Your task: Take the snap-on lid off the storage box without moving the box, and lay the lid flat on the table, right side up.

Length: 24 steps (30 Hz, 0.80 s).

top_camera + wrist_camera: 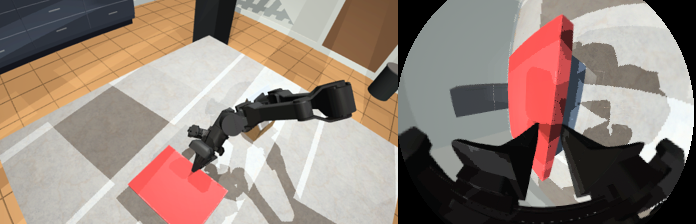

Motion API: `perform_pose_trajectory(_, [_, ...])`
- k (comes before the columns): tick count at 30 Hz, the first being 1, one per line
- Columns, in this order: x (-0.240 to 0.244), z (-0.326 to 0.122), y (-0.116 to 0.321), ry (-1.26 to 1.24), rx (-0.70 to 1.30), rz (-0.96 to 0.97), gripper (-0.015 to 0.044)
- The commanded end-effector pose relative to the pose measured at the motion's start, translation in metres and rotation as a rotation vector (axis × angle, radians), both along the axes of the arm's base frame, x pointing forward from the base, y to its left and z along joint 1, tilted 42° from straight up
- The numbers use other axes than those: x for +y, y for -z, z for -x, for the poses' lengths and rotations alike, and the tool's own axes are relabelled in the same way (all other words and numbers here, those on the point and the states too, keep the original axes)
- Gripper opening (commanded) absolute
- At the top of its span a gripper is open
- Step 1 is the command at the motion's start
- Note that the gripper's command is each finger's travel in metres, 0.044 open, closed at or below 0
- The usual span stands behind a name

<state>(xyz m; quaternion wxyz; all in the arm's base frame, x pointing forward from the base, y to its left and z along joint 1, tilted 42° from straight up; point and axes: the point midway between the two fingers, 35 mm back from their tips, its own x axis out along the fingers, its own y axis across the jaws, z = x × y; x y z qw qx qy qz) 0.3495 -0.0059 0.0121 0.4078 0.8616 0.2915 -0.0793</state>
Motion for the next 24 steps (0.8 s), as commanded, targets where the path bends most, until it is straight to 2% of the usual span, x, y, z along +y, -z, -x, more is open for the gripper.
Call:
perform_pose_trajectory(1, [-0.0014, 0.0001, -0.0014, -0.001, -0.004, 0.002, 0.0])
perform_pose_trajectory(24, [-0.0045, 0.0004, -0.0049, -0.001, -0.004, 0.002, 0.0])
